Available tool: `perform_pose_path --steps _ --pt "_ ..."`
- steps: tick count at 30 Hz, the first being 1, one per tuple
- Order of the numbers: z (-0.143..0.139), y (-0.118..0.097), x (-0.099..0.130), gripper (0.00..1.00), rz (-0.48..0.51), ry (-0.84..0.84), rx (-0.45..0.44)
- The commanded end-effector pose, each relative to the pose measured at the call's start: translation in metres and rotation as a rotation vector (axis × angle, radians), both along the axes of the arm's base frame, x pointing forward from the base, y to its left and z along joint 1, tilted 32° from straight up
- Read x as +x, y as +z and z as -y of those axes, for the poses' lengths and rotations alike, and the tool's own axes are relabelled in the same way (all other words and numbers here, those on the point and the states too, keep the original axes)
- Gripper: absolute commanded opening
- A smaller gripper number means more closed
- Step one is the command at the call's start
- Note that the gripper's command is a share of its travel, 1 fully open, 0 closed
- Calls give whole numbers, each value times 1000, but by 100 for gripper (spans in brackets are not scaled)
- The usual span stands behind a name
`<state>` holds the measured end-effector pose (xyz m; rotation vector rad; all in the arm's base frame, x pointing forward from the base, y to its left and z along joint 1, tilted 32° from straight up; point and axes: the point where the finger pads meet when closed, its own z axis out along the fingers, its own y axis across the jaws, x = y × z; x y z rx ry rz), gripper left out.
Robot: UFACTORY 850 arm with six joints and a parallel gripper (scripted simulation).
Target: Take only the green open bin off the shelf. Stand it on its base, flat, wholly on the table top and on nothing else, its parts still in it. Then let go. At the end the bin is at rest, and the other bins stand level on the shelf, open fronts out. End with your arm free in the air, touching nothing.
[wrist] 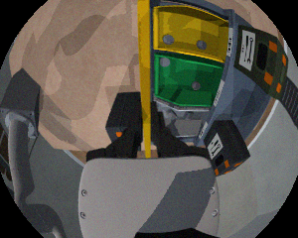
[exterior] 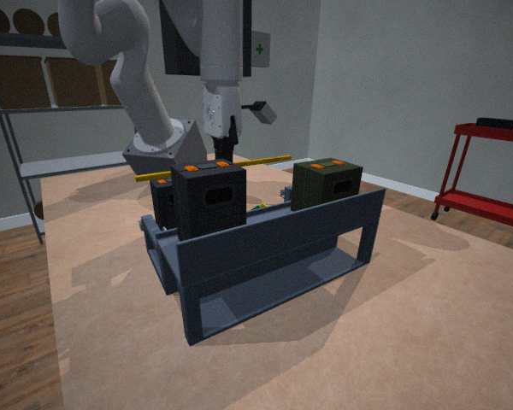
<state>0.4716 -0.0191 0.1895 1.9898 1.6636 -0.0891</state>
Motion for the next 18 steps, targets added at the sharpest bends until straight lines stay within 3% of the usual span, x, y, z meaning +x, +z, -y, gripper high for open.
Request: perform_pose_path --steps 1,18 --pt "0 0 1 0 1 0 0" --pt "1 -2 1 0 1 0 0"
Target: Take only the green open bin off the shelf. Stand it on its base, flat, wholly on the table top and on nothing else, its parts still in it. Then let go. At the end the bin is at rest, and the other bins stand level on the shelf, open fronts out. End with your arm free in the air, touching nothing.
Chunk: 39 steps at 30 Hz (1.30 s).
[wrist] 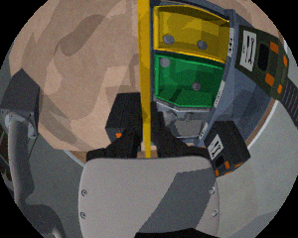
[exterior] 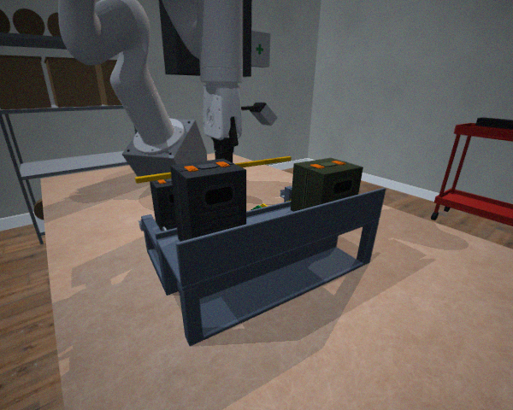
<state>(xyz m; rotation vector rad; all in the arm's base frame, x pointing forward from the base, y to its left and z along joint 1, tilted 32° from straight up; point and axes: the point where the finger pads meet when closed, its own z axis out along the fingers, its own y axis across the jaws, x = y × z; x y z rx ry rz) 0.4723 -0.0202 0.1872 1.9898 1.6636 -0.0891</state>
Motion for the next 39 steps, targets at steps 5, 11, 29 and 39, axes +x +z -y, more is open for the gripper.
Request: perform_pose_path --steps 5,11,29,39 --pt "-2 -8 -22 0 1 0 0" --pt "-4 -14 -37 0 1 0 0" --pt "-7 -29 -73 0 1 0 0" --pt "-9 -37 -95 0 1 0 0"
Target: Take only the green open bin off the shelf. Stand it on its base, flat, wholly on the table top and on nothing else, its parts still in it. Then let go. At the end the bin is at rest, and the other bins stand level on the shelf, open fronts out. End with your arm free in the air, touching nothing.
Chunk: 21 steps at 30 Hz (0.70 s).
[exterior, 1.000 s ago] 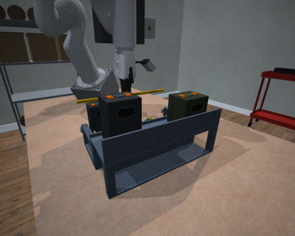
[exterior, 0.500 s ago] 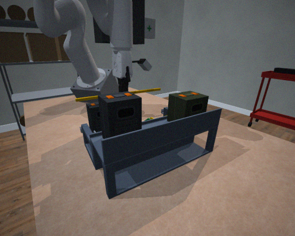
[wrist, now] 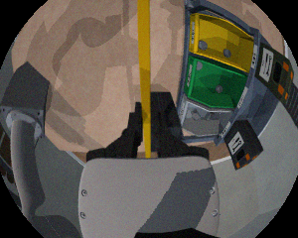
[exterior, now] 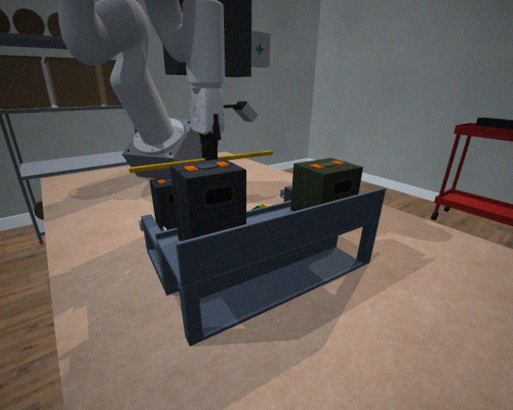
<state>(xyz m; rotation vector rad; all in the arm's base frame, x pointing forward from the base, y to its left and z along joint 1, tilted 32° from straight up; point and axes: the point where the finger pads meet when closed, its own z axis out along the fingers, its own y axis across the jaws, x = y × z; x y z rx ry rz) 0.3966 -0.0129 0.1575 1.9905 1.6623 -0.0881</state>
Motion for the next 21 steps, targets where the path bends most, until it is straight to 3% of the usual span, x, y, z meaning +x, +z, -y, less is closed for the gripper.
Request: perform_pose_path --steps 1,14,19,21 --pt "-3 -10 -27 0 0 1 0" --pt "-3 -13 -34 0 0 1 0" --pt "-7 -28 -71 0 0 1 0" --pt "-7 -28 -71 0 0 1 0"
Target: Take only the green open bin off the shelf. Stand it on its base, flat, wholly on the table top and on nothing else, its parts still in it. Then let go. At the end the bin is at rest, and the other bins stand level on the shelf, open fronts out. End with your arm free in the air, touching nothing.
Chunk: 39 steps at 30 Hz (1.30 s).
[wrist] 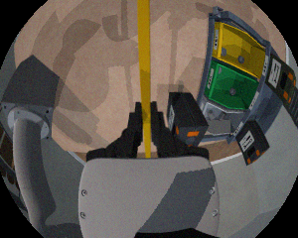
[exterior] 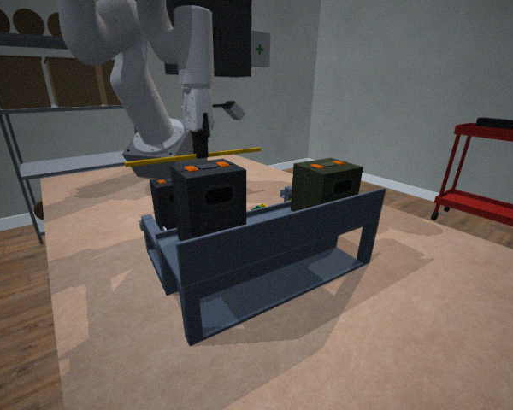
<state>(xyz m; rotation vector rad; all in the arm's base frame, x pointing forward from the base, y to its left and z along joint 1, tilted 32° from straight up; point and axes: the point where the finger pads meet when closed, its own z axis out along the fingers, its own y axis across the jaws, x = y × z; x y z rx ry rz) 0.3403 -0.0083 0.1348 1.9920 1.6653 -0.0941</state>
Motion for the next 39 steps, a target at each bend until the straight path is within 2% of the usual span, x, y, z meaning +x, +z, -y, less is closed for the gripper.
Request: perform_pose_path --steps 1,10,15,39 --pt "-2 -5 -15 0 6 1 0" --pt "-2 -5 -15 0 6 1 0" --pt "-7 -25 -65 0 5 1 0" --pt "-8 -27 -70 0 5 1 0"
